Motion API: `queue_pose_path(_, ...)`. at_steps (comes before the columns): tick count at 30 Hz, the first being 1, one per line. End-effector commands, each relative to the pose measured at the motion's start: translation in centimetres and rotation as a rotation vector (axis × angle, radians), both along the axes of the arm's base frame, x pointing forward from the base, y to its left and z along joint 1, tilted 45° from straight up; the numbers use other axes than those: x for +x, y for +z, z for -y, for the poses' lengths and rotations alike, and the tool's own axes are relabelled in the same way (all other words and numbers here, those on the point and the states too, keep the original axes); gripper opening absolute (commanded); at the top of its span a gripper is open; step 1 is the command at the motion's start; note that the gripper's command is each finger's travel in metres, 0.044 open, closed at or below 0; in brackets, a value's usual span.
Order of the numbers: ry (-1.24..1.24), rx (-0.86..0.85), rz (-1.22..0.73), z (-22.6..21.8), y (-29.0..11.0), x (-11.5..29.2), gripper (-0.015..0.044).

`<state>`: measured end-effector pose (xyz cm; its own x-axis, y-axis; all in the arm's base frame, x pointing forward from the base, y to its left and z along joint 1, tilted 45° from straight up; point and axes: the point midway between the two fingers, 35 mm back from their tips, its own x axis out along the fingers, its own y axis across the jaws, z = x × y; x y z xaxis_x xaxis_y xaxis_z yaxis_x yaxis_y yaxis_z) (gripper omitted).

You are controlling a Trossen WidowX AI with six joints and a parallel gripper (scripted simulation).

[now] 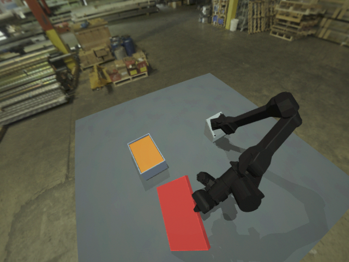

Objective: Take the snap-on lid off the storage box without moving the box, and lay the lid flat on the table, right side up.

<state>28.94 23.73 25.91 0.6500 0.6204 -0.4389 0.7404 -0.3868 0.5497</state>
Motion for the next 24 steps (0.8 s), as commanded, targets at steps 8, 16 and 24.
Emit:
queue_pose_path(8, 0.001, -0.003, -0.003, -0.7, -0.9, -0.2, 0.0000)
queue_pose_path(16, 0.001, -0.002, -0.003, -1.2, -1.3, -0.3, 0.0000)
queue_pose_path(24, 0.001, -0.002, -0.004, -1.6, -1.8, -0.4, 0.0000)
